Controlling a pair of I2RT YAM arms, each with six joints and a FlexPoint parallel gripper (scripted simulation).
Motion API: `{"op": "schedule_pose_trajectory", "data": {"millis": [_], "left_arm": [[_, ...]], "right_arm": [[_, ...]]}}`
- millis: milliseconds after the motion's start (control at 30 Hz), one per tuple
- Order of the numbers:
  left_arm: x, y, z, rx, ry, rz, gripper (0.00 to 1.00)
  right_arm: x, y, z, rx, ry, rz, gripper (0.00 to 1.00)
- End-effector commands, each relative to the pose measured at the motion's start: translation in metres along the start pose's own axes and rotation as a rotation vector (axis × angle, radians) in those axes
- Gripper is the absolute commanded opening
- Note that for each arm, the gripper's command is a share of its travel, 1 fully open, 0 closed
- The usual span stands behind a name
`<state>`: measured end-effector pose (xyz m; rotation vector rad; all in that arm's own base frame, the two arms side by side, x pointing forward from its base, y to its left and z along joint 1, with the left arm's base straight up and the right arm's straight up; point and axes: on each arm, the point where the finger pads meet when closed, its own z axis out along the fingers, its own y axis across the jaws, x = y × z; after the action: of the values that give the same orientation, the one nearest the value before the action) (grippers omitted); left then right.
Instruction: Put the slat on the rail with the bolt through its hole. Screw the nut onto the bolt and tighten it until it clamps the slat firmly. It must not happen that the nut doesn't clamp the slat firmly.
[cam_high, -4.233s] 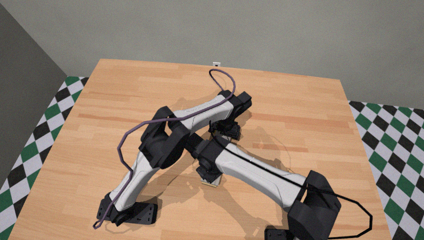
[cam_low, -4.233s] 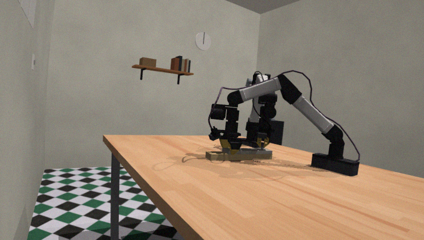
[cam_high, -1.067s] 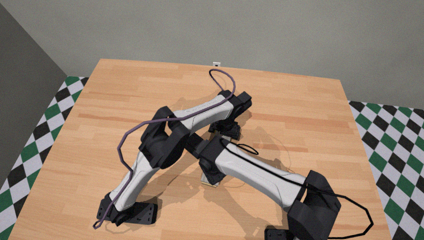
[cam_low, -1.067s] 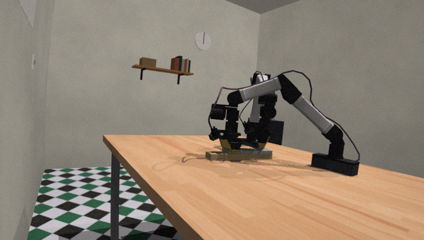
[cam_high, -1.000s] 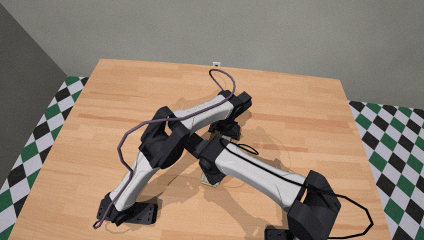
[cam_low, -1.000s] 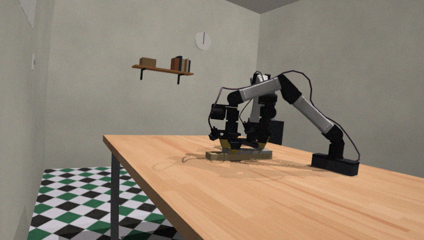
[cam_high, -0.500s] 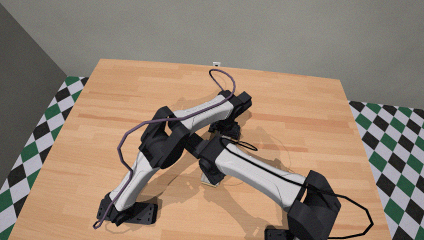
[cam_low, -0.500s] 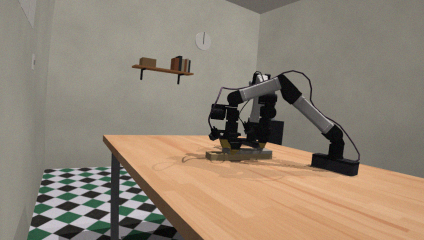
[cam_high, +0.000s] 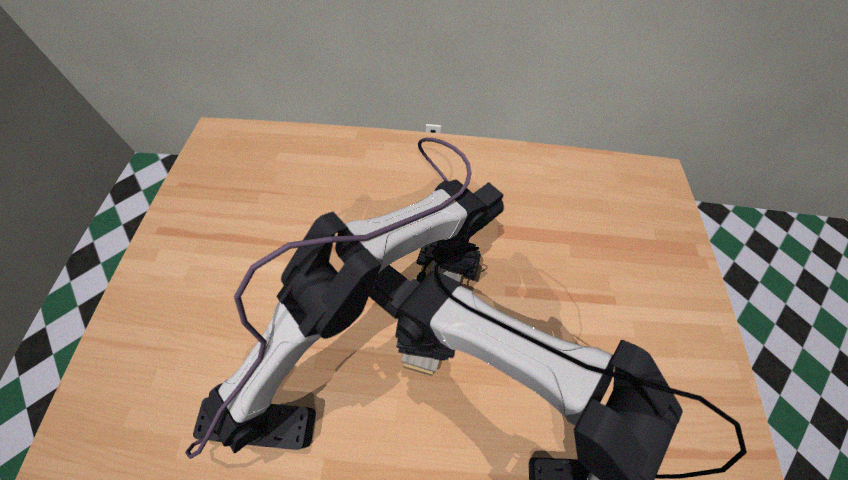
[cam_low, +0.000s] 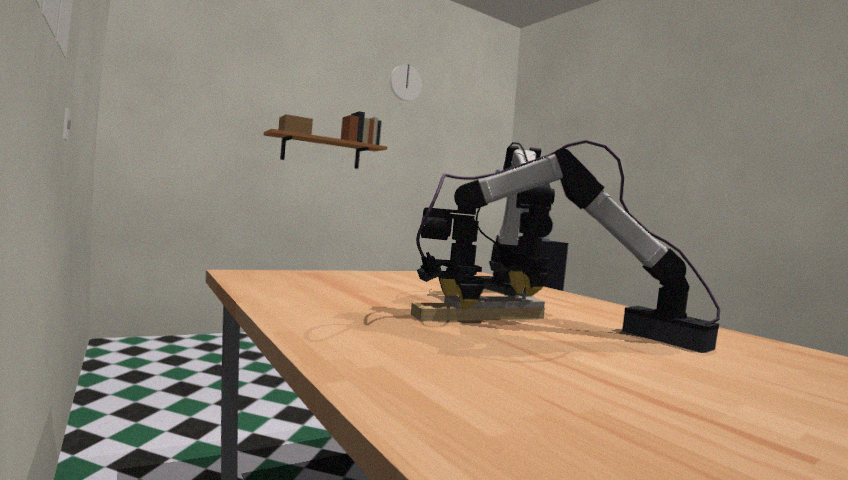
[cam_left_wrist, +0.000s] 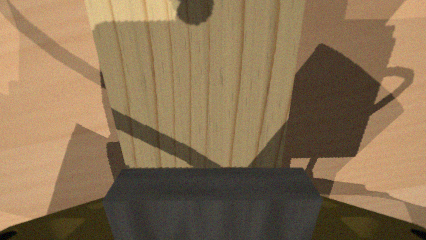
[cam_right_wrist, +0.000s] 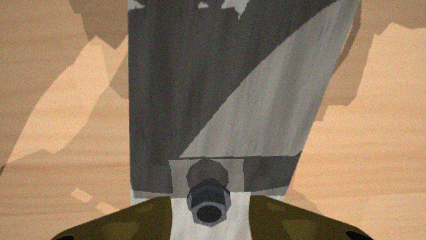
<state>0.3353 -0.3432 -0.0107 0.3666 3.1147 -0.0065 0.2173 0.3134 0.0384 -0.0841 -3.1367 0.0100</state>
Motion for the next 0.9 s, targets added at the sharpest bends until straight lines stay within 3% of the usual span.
{"op": "schedule_pose_trajectory", "data": {"millis": [0,400,467,500,867], "left_arm": [[-0.0029,-0.0014,-0.0066,0.009,-0.015,0.0,0.67],[-0.0029,-0.0014,-0.0066,0.009,-0.015,0.0,0.67],[-0.0029,-0.0014,-0.0066,0.009,-0.015,0.0,0.67],[-0.0029,-0.0014,-0.0066,0.009,-0.015,0.0,0.67],[-0.0029,-0.0014,-0.0066,0.009,-0.015,0.0,0.67]], "right_arm": [[-0.0029,0.005,-0.019,-0.03,-0.024,-0.347,0.36],[-0.0025,0.0053,-0.0202,-0.022,-0.032,-1.023,0.36],[-0.0025,0.0053,-0.0202,-0.022,-0.032,-1.023,0.36],[-0.0028,0.0058,-0.0203,-0.024,-0.038,-1.164,0.36],[-0.0024,0.0057,-0.0213,-0.01,-0.043,-1.778,0.36]]}}
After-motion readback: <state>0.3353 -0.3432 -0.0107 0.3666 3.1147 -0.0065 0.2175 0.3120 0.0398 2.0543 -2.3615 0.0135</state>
